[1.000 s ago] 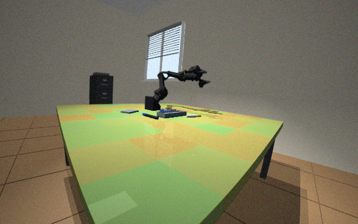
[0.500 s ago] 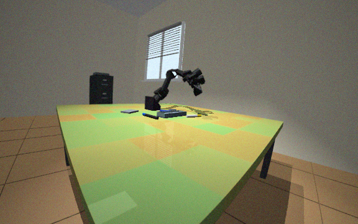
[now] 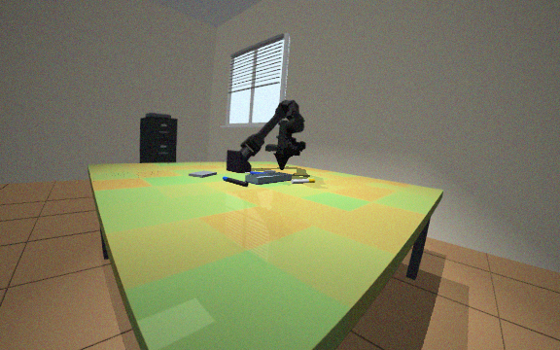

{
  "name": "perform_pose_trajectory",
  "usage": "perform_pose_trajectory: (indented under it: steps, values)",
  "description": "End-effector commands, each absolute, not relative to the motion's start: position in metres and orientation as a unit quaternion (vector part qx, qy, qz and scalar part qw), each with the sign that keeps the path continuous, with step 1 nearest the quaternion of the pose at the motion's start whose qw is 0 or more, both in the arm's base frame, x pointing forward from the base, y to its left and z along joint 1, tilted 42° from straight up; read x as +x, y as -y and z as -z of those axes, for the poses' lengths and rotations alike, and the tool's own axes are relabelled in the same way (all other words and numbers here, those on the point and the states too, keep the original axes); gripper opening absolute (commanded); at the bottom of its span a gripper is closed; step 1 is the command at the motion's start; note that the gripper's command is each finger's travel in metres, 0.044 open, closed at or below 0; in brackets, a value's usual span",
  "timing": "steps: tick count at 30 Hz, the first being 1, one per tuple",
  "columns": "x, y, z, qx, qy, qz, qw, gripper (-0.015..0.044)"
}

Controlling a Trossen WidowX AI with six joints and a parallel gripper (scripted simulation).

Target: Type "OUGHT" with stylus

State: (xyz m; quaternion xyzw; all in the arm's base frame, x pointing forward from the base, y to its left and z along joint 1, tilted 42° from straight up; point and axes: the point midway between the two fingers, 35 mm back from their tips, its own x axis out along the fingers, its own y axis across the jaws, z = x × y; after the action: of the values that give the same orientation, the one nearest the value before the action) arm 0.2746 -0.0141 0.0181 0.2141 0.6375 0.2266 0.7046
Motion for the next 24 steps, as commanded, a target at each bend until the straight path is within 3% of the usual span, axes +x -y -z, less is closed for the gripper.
perform_pose_trajectory:
  steps: [1, 11, 17, 24]
  values:
    - [0.268, 0.012, -0.016, 0.256, -0.649, -0.248, 0.672, 0.0]
    - [0.269, 0.013, -0.014, 0.256, -0.649, -0.248, 0.672, 0.0]
    - [0.269, 0.062, 0.029, 0.255, -0.649, -0.247, 0.673, 0.0]
    - [0.268, 0.064, 0.031, 0.255, -0.649, -0.247, 0.673, 0.0]
